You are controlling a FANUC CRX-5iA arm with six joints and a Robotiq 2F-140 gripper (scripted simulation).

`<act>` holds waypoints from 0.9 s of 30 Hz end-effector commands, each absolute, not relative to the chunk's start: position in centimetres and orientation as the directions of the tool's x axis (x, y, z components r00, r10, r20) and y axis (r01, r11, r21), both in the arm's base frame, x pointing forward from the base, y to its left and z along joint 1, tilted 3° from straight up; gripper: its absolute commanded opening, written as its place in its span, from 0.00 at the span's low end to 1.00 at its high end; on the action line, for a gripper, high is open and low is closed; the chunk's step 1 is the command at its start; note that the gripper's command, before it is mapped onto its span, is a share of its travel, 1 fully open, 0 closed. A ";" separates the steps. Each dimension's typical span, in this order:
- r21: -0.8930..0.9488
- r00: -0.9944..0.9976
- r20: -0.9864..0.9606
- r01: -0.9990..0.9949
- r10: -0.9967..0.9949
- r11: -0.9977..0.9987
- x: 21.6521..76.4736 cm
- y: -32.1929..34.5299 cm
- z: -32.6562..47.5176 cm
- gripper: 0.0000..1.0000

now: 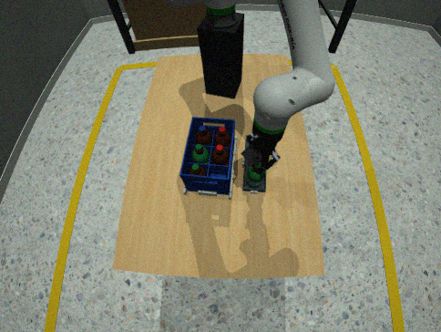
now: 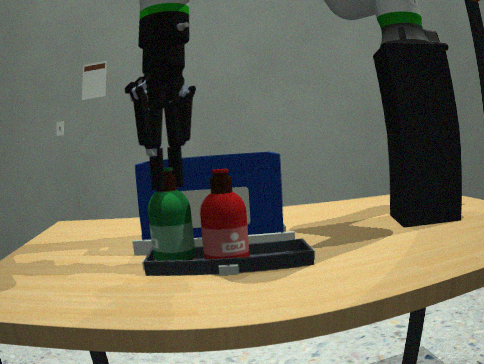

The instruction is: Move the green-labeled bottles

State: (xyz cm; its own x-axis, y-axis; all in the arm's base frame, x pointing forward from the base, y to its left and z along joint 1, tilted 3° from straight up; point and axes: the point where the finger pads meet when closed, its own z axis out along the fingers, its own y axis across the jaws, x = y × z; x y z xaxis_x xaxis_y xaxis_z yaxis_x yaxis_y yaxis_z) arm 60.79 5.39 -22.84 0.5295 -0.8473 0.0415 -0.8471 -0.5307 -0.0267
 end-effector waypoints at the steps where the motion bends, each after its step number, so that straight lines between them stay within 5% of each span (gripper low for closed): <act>1: -0.029 0.530 0.042 -0.847 -0.847 -0.531 60.9 5.4 -22.6 0.10; 27: -0.029 0.530 0.042 -0.847 -0.847 -0.531 60.8 5.5 -21.1 0.10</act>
State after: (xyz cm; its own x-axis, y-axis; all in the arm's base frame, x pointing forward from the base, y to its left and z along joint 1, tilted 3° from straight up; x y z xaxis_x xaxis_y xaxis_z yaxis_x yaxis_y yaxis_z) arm 60.72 5.45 -21.37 0.5295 -0.8473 0.0415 -0.8471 -0.5307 -0.0268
